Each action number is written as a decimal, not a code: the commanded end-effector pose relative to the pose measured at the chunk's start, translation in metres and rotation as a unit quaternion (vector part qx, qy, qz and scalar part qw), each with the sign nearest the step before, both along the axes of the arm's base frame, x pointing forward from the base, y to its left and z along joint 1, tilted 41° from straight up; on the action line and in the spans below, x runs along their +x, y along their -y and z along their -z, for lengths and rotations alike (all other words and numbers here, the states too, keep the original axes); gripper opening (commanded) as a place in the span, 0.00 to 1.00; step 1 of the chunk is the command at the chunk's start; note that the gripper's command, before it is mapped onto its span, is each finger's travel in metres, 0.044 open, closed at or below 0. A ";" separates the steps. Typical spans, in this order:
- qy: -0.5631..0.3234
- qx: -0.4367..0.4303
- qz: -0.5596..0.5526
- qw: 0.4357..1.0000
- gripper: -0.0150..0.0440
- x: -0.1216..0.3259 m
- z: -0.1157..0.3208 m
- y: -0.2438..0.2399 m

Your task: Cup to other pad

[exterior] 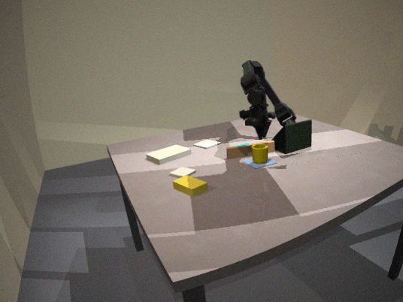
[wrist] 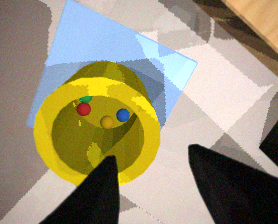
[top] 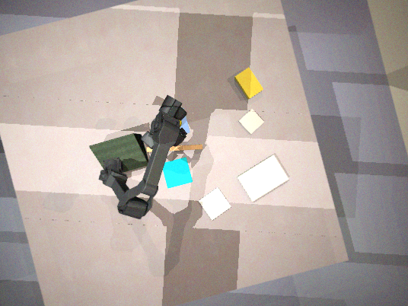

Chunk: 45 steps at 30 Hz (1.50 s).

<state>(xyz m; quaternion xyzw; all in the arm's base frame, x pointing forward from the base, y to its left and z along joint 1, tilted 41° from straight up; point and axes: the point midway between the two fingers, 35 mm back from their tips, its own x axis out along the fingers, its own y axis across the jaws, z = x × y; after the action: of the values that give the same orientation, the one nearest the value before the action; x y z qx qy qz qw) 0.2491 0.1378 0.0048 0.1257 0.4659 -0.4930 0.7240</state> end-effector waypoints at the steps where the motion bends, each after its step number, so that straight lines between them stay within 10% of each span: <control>1: 0.006 -0.028 0.012 1.000 0.54 -0.003 0.001 0.001; 45: 0.006 -0.029 0.012 0.999 0.54 0.002 0.049 0.040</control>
<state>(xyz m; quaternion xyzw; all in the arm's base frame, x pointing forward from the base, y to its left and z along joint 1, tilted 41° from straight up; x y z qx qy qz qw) 0.2520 0.1034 -0.0400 0.1174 0.4452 -0.5124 0.7249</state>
